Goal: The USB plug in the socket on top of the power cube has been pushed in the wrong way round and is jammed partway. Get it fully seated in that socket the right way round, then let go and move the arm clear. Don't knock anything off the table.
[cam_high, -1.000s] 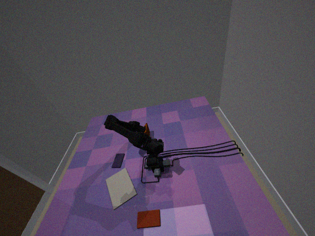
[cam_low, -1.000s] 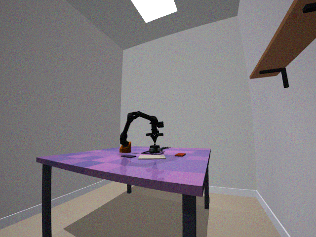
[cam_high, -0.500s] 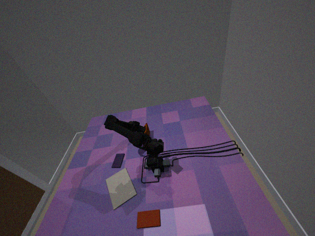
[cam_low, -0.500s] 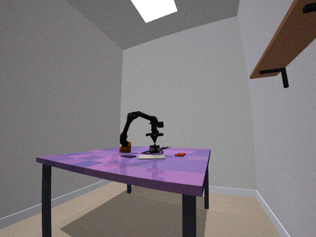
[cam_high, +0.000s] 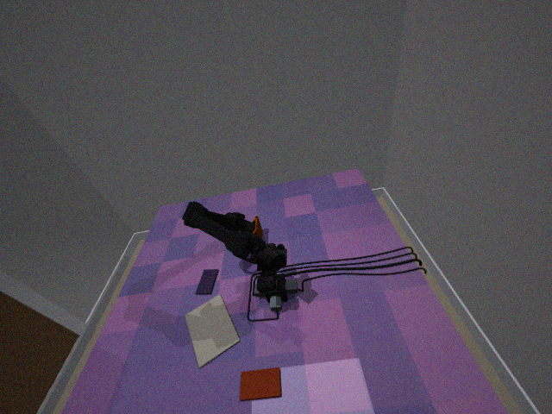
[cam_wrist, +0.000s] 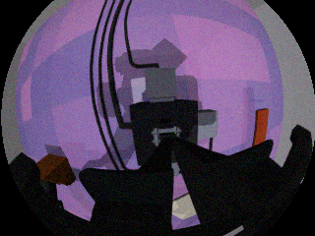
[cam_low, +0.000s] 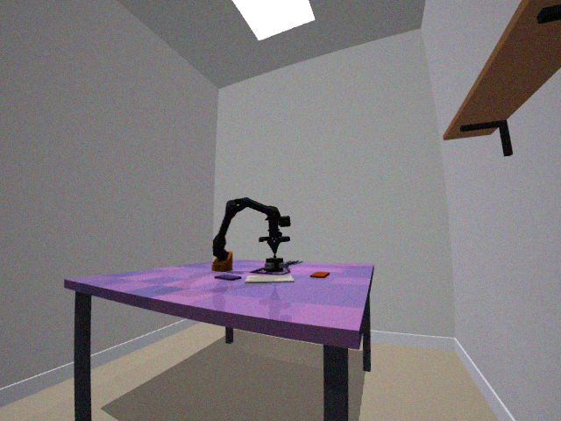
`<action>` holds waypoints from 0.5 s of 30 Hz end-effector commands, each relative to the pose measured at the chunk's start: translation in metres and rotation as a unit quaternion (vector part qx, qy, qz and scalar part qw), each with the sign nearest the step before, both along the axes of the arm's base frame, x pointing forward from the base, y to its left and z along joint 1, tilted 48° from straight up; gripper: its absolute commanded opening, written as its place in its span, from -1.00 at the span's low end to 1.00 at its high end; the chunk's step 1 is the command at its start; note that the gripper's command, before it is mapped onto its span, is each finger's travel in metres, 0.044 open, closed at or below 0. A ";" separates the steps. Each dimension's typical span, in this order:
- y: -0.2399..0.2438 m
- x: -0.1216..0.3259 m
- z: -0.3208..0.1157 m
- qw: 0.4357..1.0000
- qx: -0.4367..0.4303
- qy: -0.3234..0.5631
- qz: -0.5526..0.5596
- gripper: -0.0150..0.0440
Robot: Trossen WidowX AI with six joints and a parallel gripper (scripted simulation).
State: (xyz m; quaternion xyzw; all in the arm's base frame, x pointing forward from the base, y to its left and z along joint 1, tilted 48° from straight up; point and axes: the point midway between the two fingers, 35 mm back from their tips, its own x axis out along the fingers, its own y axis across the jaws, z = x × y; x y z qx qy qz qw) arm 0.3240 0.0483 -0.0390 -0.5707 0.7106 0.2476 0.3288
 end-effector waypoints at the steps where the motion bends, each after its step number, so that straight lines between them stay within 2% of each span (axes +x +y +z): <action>1: -0.003 0.000 0.000 1.000 -0.003 0.001 0.000 -0.49; 5: -0.003 0.000 0.000 1.000 -0.003 0.001 0.000 -0.49; 9: 0.000 0.000 0.000 1.000 0.000 0.000 0.000 -0.17; 15: 0.000 0.000 0.000 1.000 0.000 0.000 0.000 -0.17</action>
